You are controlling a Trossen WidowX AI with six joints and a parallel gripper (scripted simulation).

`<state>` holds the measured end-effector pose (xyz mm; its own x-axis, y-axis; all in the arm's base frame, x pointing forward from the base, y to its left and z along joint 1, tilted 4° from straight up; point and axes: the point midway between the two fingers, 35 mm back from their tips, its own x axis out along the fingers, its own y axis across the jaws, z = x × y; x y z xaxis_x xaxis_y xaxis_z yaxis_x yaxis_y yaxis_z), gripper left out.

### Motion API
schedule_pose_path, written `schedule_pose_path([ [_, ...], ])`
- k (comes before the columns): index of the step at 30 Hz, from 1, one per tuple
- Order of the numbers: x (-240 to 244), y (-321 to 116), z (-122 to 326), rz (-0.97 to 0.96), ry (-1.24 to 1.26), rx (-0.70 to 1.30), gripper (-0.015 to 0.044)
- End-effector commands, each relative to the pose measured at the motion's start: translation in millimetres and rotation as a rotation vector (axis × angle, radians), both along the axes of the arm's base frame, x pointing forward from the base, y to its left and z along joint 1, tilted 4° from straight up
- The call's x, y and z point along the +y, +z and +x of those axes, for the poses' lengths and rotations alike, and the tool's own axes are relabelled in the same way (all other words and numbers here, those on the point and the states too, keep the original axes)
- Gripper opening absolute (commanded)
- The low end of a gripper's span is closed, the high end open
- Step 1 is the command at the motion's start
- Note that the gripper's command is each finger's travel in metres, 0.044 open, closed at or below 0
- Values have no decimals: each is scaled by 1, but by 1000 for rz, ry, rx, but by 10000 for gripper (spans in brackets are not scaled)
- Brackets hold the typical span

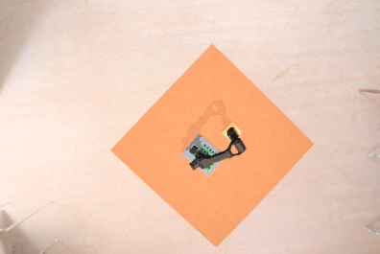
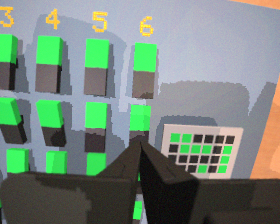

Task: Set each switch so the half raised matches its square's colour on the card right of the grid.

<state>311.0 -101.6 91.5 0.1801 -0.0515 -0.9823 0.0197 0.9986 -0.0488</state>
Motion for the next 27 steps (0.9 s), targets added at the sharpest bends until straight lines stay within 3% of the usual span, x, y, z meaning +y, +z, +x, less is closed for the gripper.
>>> schedule_pose_path([
  [1,0,0,0,2,4,-2,0],
  [27,0,-4,1,2,4,-2,0],
])
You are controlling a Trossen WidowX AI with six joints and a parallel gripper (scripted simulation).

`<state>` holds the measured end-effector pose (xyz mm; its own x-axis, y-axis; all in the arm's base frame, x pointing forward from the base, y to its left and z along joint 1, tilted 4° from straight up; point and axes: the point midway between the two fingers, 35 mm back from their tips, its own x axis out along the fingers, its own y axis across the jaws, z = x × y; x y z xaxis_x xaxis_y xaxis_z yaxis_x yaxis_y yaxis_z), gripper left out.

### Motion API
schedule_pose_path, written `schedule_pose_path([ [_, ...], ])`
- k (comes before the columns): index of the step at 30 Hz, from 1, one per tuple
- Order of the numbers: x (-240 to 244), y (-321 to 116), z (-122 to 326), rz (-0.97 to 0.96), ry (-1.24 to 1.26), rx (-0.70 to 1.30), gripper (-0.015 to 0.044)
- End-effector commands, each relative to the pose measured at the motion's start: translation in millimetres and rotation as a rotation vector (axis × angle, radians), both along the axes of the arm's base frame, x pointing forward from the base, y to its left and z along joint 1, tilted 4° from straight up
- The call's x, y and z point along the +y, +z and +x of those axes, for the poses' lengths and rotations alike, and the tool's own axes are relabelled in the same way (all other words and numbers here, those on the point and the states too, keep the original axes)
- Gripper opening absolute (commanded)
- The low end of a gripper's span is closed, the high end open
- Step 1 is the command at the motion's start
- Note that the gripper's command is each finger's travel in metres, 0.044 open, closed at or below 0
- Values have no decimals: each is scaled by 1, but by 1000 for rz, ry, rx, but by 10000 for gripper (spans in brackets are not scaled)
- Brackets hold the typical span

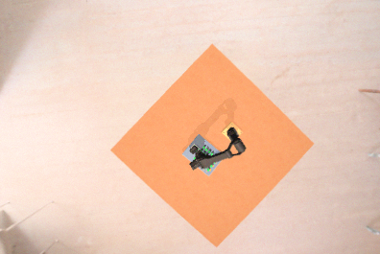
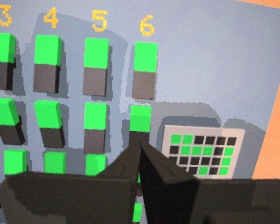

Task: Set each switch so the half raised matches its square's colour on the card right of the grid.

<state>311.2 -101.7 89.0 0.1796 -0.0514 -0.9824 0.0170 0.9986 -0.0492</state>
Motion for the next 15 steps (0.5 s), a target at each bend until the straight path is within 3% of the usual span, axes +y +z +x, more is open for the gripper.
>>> schedule_pose_path([
  [1,0,-1,1,2,2,-2,0],
  [15,0,-3,1,2,2,-2,0],
])
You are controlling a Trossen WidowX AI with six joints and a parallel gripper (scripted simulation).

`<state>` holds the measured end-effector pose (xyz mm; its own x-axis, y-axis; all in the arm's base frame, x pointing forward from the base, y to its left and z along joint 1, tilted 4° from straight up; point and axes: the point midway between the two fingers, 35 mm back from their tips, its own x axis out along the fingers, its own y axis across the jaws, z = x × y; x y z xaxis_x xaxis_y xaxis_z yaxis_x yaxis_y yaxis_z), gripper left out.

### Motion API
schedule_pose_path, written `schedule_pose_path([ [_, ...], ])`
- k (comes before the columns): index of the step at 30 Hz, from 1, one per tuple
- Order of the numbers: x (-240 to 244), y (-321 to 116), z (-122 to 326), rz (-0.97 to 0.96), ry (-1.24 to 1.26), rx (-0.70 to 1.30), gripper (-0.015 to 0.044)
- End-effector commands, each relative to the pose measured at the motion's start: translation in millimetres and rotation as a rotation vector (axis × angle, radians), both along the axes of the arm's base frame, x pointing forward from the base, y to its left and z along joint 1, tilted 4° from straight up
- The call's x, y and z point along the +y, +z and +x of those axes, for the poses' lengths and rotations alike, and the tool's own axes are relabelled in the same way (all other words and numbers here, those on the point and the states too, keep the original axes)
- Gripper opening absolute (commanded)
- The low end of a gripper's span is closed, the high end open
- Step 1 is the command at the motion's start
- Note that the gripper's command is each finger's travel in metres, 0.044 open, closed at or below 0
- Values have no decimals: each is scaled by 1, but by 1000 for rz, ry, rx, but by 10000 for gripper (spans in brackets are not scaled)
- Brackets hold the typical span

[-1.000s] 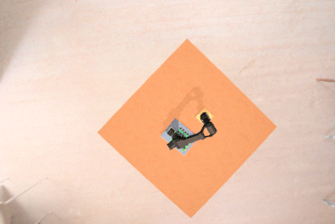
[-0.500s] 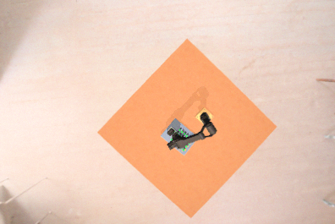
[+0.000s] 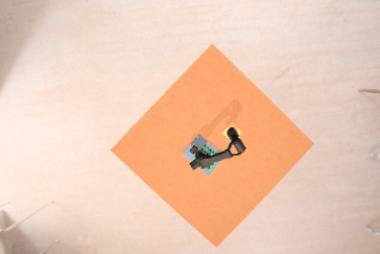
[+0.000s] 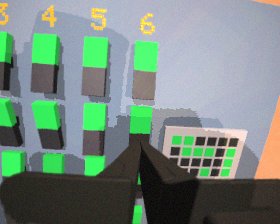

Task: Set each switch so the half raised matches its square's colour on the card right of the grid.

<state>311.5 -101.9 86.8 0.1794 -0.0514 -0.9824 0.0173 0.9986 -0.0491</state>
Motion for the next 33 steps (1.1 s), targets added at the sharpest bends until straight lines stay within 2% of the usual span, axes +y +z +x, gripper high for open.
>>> schedule_pose_path([
  [1,0,-1,1,2,2,-2,0],
  [7,0,1,0,0,0,0,0],
  [13,3,61,-8,2,1,23,0],
  [18,5,63,-8,3,1,24,0],
  [25,78,64,-18,10,1,24,0],
  [33,79,64,-19,10,1,24,0],
])
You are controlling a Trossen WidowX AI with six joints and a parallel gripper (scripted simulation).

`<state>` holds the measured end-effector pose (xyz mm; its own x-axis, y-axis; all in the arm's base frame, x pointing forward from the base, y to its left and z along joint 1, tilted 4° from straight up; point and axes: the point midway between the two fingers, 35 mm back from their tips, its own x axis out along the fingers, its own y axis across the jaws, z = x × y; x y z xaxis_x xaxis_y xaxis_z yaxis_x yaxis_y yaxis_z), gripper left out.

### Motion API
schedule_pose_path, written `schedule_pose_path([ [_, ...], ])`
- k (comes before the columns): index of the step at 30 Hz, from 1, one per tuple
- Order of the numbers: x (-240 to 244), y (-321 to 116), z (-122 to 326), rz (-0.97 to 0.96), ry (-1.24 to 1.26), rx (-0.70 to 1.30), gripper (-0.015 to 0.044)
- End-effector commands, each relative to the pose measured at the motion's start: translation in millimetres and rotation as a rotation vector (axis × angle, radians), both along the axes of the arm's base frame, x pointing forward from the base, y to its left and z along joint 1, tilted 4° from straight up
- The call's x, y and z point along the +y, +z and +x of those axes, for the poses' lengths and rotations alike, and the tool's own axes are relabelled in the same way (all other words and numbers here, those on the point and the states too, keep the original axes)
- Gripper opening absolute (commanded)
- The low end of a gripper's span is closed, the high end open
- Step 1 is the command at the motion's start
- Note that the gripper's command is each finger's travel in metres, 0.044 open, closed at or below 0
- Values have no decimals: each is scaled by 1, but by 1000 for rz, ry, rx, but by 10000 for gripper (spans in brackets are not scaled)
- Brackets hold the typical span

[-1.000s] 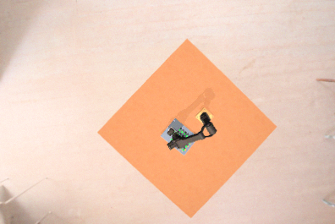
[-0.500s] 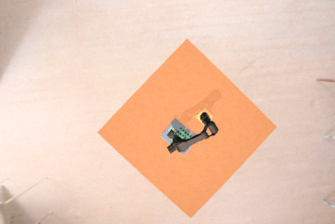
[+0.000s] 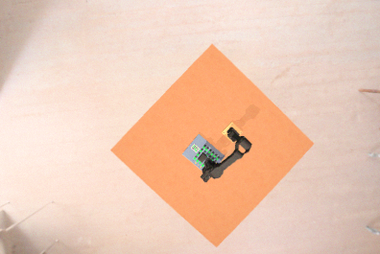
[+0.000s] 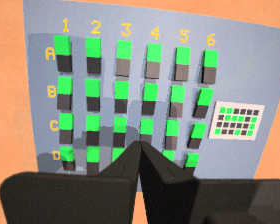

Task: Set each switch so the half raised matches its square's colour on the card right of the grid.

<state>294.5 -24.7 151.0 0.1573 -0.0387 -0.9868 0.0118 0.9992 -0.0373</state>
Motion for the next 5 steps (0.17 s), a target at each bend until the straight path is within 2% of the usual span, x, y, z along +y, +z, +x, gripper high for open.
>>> schedule_pose_path([
  [1,2,0,-2,-2,-3,2,0],
  [5,2,0,-2,-2,-3,2,0],
])
